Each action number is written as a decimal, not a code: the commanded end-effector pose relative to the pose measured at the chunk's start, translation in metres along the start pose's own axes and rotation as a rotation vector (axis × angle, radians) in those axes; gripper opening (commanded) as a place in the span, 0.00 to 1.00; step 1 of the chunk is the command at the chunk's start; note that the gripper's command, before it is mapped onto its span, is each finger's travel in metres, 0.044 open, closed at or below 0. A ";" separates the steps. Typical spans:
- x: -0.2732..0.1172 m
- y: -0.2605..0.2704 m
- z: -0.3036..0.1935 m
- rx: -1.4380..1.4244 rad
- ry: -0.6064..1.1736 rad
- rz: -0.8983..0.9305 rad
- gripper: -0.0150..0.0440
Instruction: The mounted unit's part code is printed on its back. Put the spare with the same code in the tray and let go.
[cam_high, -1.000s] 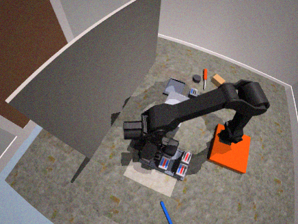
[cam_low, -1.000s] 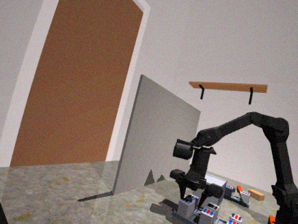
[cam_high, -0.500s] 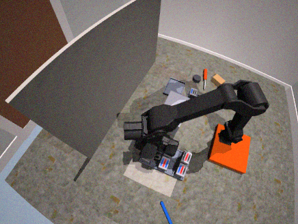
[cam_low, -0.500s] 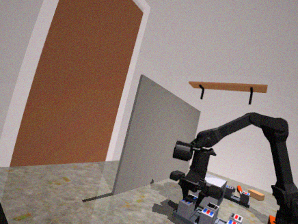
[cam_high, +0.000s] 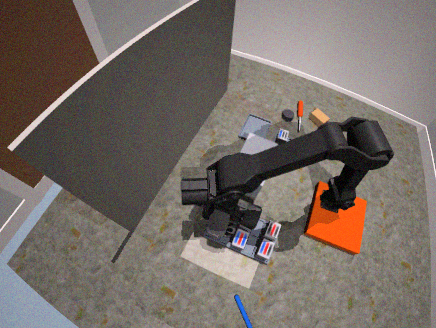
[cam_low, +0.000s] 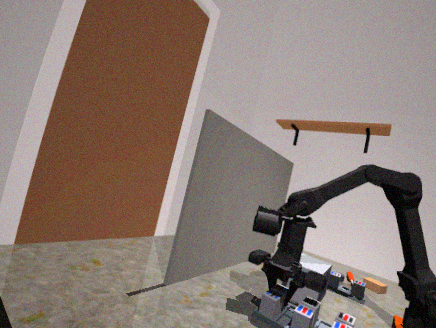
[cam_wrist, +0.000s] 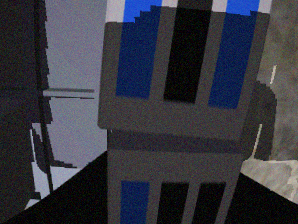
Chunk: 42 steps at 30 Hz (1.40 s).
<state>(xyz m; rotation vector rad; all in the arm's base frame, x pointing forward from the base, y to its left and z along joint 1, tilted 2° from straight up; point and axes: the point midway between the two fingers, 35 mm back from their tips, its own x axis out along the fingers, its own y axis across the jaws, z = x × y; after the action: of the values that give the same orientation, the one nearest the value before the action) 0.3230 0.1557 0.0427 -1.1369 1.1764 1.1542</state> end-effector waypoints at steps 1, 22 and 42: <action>0.000 0.000 0.000 0.000 0.000 -0.001 0.25; -0.079 0.000 0.000 -0.002 0.001 0.000 0.25; -0.076 0.001 0.000 0.003 0.006 0.009 0.25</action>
<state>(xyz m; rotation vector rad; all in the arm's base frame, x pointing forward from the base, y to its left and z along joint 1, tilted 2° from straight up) 0.3193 0.1516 0.1179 -1.1351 1.1888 1.1558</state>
